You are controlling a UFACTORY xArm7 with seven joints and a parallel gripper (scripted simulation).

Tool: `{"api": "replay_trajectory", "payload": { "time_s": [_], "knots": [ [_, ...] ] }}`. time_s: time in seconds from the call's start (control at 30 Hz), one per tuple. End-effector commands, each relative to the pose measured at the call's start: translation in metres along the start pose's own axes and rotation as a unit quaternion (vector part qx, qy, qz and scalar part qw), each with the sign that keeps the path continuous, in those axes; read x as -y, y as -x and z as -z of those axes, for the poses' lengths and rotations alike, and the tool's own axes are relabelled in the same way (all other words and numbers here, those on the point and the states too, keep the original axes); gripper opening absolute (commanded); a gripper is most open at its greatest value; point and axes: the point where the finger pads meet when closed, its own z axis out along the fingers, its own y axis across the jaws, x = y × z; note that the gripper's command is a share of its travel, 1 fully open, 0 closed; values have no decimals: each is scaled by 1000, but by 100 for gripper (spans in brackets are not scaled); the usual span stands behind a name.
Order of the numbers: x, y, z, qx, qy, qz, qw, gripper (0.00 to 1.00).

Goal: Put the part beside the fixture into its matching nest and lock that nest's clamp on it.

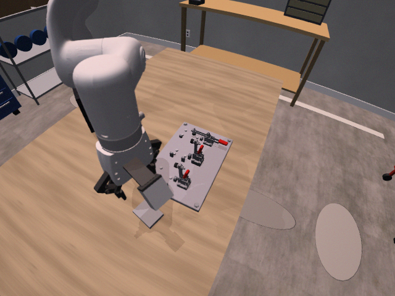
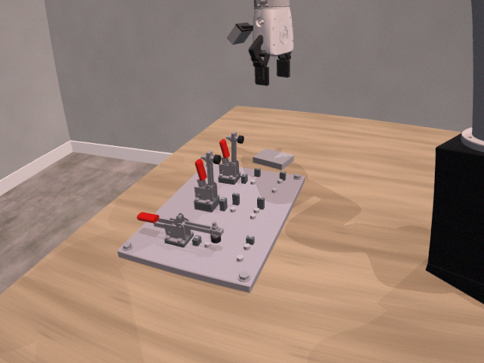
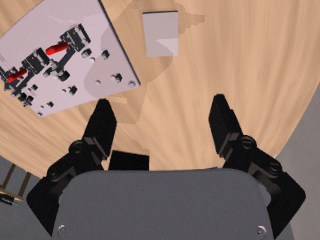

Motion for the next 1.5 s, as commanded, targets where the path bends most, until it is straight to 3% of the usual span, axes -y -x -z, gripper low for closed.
{"api": "replay_trajectory", "payload": {
  "time_s": [0.0, 0.5, 1.0, 1.47],
  "knots": [
    [-1, -2, -4, -2, 0, 0, 1000, 100],
    [-1, -2, -50, -2, 0, 0, 1000, 100],
    [-1, -2, -128, -2, 0, 0, 1000, 100],
    [-1, -2, -156, -2, 0, 0, 1000, 100]
  ]
}}
